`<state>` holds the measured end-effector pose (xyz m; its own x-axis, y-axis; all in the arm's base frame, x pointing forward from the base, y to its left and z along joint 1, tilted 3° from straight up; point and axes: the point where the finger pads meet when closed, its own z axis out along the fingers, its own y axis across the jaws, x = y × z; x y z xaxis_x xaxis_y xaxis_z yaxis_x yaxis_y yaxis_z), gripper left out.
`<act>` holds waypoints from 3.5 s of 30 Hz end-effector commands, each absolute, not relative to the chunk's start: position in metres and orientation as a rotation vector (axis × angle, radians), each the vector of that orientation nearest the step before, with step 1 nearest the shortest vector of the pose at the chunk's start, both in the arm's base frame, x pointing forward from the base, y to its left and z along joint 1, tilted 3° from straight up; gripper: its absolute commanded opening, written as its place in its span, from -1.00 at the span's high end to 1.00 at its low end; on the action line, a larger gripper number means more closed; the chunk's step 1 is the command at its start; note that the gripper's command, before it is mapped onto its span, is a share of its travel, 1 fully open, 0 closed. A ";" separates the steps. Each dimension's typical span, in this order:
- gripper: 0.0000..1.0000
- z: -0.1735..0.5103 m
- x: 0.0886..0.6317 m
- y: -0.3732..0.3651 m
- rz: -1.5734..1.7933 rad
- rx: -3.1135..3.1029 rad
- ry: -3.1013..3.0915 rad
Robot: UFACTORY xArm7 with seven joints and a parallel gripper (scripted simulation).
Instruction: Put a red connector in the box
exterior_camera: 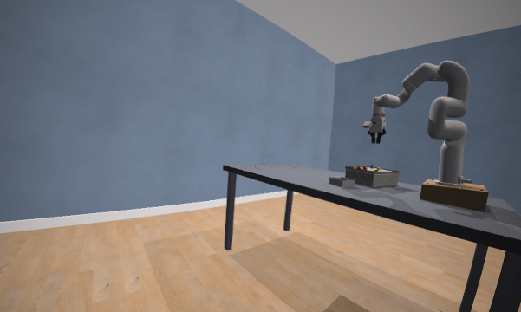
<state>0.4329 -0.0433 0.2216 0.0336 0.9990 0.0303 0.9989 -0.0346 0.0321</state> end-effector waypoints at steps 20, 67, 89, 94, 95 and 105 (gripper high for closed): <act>0.40 0.164 0.468 -0.088 0.053 1.298 2.837; 0.40 0.063 0.492 -0.118 0.051 0.315 3.092; 0.40 0.063 0.493 -0.118 0.051 0.315 3.092; 0.40 0.060 0.493 -0.118 0.051 0.315 3.092; 0.40 0.057 0.494 -0.118 0.051 0.315 3.092; 0.40 0.046 0.494 -0.118 0.051 0.315 3.092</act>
<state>0.4919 -0.1169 0.0450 -0.9791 0.2021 -0.0244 0.2011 0.9789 0.0371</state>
